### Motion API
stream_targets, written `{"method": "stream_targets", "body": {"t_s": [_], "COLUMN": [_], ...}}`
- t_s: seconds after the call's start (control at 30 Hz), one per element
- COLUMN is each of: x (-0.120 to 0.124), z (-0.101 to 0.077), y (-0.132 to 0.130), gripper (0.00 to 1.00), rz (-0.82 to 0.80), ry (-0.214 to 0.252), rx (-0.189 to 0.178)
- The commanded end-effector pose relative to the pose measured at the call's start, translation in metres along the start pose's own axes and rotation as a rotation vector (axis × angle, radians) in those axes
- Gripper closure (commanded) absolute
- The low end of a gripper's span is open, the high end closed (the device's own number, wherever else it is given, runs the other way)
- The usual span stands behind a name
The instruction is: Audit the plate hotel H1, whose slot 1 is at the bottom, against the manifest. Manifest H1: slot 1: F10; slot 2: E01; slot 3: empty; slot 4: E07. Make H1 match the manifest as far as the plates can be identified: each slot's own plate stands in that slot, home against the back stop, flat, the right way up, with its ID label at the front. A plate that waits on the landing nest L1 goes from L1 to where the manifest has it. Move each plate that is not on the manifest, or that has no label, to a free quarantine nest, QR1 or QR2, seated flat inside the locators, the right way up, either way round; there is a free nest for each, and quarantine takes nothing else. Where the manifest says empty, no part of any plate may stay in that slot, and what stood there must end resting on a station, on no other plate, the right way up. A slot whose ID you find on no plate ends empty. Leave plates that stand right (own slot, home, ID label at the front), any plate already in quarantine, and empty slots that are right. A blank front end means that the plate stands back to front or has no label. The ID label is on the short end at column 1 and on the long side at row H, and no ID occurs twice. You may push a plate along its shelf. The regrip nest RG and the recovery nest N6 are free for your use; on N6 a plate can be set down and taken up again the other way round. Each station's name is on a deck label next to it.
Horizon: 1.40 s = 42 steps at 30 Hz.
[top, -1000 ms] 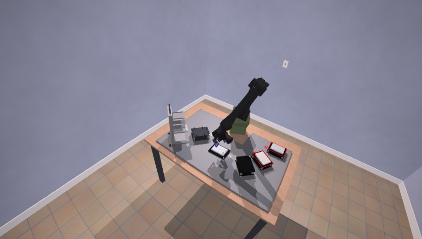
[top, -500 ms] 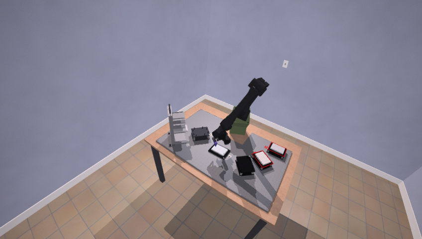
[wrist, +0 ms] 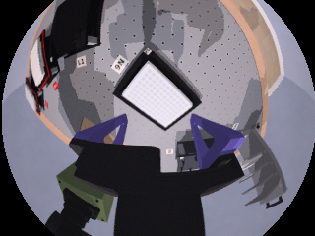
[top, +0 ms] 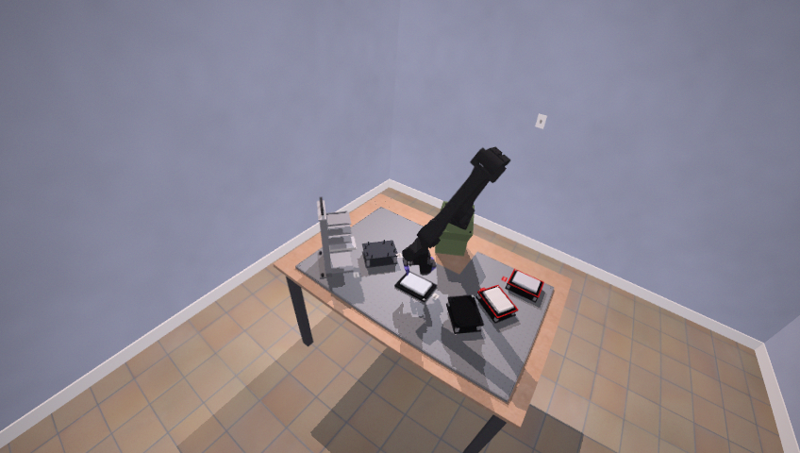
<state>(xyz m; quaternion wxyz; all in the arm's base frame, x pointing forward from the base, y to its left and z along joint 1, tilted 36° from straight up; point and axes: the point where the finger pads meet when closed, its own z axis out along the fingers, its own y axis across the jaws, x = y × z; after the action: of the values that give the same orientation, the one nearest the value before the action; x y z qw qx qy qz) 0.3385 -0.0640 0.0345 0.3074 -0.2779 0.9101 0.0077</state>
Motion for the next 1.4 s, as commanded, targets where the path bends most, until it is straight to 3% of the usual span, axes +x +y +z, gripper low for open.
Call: {"method": "stream_targets", "body": {"t_s": [0.0,1.37], "x": [-0.0016,-0.0016], "z": [-0.0002,-0.0003], "y": [-0.0030,-0.0036], "gripper": [0.00,0.00], "rz": [0.106,0.843], "ry": [-0.004,-0.004], "rx": [0.001,0.001]}}
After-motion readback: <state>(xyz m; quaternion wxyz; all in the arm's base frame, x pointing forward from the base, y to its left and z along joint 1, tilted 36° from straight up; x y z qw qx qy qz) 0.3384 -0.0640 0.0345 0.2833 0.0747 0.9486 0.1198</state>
